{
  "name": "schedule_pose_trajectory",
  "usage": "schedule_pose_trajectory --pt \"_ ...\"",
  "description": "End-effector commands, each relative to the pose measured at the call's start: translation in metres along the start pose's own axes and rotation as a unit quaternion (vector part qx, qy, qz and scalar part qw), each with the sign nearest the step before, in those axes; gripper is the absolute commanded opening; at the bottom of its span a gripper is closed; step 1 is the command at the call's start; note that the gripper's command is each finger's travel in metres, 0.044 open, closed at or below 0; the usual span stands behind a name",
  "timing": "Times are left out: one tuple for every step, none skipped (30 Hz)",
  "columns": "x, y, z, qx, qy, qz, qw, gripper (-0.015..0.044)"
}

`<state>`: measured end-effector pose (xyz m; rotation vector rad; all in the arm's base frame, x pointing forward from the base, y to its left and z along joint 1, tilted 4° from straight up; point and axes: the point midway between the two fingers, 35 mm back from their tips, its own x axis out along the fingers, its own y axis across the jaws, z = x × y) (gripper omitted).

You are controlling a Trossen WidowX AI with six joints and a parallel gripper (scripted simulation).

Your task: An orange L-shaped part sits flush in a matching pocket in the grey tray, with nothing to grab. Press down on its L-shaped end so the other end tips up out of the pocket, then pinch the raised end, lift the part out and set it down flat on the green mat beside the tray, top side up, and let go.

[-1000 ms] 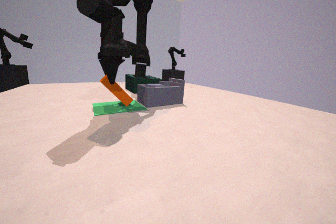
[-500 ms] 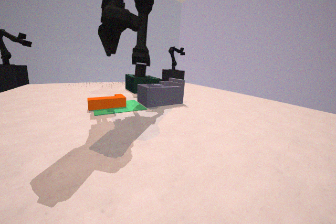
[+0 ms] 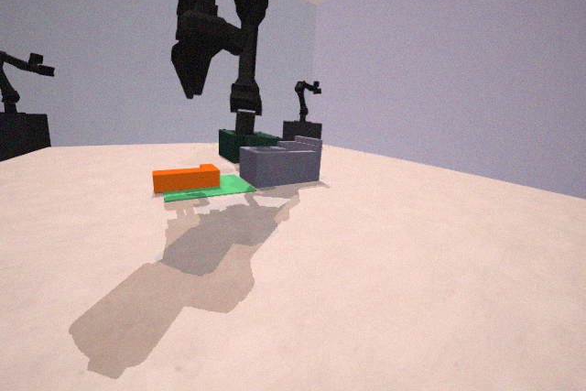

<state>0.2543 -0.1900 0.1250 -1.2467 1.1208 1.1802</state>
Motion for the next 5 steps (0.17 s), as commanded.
schedule_pose_trajectory --pt "0.0008 0.0001 0.0 0.0 0.0 0.001 1.0 0.04" --pt "0.0008 0.0001 0.0 0.0 0.0 0.001 1.0 0.04" --pt "0.0008 0.0001 0.0 0.0 0.0 0.001 1.0 0.04" --pt "0.0008 0.0001 0.0 0.0 0.0 0.001 1.0 0.04" --pt "0.0008 0.0001 0.0 0.0 0.0 0.001 1.0 0.04"
